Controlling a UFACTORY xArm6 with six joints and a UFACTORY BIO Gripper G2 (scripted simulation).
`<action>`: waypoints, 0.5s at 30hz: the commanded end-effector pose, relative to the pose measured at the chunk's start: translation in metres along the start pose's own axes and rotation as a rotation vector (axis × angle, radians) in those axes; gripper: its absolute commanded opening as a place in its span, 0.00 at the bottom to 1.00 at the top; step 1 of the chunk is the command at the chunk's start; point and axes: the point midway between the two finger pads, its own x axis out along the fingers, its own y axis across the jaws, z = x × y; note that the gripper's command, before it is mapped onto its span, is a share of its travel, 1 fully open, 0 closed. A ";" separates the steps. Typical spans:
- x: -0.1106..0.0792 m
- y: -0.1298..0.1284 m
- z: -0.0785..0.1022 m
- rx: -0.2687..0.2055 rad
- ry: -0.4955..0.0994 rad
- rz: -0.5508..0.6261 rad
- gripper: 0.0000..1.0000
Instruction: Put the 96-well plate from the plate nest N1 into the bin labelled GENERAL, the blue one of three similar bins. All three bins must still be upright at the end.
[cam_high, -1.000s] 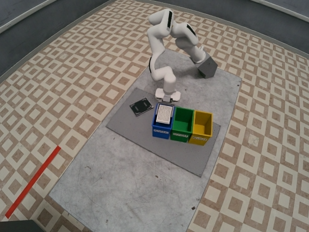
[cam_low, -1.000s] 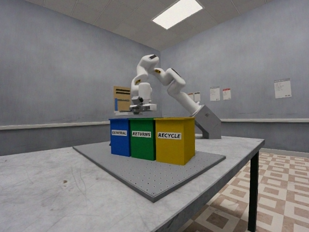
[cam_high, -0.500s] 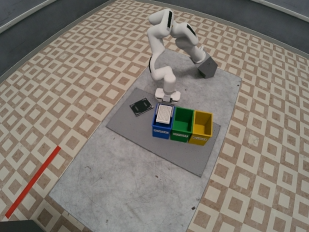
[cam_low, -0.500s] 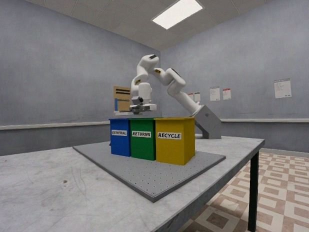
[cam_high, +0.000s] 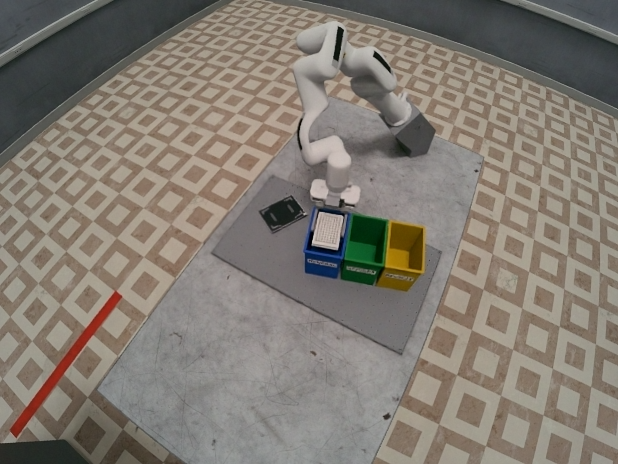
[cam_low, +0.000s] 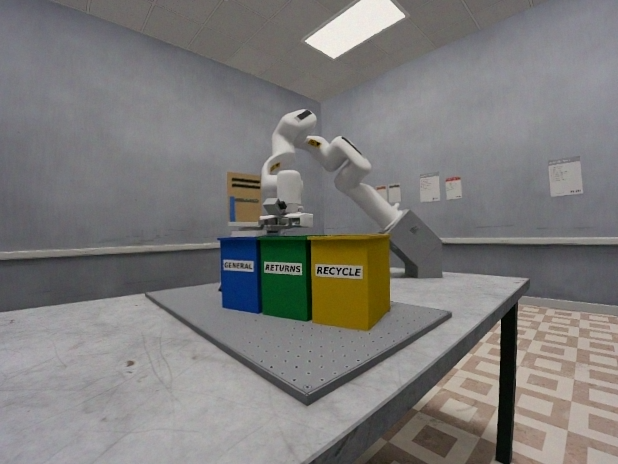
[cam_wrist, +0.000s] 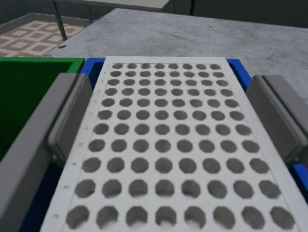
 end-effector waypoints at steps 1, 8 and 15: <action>0.001 0.000 -0.006 -0.001 -0.003 -0.001 0.00; 0.001 -0.001 -0.016 -0.001 -0.003 -0.001 0.00; 0.001 -0.001 -0.016 -0.001 -0.003 -0.001 0.00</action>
